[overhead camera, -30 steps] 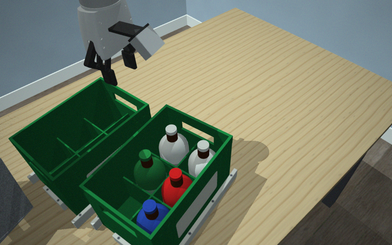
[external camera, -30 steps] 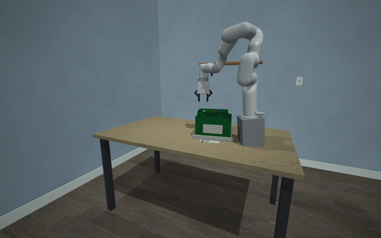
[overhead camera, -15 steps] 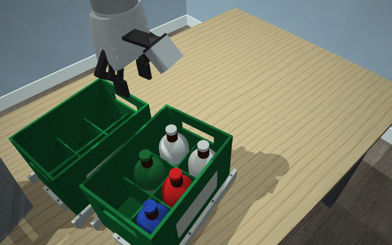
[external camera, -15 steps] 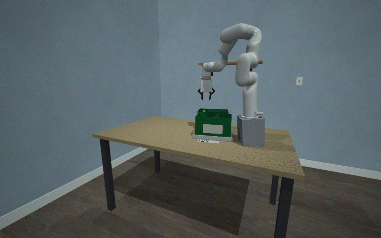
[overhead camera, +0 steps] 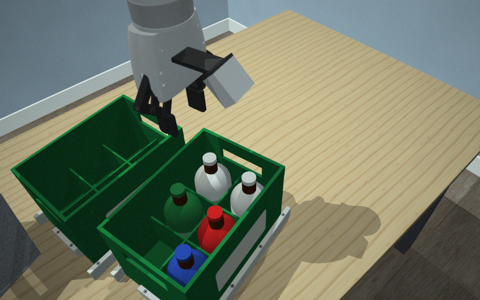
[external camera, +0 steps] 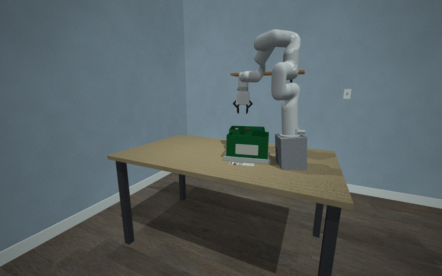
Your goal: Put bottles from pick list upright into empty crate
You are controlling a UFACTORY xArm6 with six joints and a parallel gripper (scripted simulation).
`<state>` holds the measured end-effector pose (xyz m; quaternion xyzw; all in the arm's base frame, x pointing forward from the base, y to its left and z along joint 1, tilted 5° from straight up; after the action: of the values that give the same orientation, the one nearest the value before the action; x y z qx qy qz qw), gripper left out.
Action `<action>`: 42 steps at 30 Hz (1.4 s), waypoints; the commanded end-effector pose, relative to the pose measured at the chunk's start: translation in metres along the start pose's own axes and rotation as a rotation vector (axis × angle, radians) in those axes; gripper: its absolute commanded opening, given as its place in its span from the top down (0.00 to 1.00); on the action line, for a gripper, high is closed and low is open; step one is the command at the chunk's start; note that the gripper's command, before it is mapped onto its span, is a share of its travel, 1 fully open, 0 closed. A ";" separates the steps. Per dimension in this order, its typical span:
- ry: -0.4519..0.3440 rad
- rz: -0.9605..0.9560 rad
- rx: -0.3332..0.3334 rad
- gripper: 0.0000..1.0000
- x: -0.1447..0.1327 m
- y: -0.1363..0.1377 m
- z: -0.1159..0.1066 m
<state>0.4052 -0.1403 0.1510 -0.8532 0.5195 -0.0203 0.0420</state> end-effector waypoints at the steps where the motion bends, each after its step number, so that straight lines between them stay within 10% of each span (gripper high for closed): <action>1: 0.002 0.000 0.003 0.35 0.021 0.006 -0.005; 25: 0.003 0.000 0.002 0.35 0.124 0.041 -0.025; 42: 0.003 0.000 0.002 0.35 0.129 0.043 -0.026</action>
<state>0.4233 -0.2746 0.1693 -0.8533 0.5193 -0.0197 0.0425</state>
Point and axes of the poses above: the point where the finger pads meet when closed, its own z axis out along the fingers, its own y axis across the jaws, x = y × z, the point moved 1 cm from there along -z, back along the fingers, and after that the axes turned 1 degree about -z, right-handed, at the moved point
